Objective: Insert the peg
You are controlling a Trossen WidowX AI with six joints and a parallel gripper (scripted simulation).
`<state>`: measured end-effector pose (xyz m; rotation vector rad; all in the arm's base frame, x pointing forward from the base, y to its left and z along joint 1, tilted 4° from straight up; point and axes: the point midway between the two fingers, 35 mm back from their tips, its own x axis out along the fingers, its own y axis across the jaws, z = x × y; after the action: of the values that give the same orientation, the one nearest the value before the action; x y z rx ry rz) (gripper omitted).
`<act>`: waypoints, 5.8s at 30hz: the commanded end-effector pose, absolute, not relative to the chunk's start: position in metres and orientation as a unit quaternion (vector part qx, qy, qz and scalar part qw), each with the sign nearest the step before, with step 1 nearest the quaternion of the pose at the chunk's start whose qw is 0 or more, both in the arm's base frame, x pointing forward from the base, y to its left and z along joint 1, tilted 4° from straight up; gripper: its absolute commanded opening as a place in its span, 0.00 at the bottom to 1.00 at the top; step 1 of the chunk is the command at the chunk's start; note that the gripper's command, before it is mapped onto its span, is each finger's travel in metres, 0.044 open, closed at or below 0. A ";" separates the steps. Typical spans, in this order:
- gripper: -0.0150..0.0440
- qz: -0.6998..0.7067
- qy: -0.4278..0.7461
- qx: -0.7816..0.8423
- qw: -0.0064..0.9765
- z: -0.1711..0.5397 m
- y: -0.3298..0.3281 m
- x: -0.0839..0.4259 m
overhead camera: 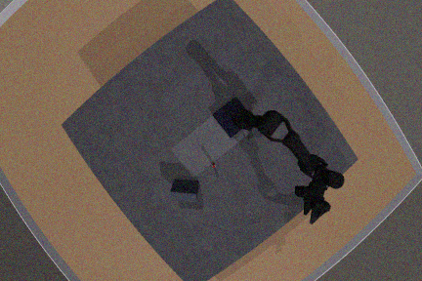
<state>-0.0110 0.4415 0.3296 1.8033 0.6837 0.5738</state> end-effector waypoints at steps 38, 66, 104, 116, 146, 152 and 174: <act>1.00 0.090 0.333 0.658 0.669 0.246 0.422 0.176; 1.00 -0.128 0.383 0.625 0.668 0.179 0.319 0.260; 1.00 -0.466 0.438 0.599 0.481 0.127 0.160 0.258; 1.00 -0.536 0.438 0.595 0.409 0.126 0.132 0.241; 1.00 -0.535 0.438 0.595 0.409 0.085 0.136 0.244; 1.00 -0.536 0.438 0.595 0.409 0.075 0.137 0.244; 0.56 -0.534 0.438 0.595 0.411 0.067 0.137 0.245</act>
<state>0.2445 0.1372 0.0666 1.4979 1.1028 -1.3445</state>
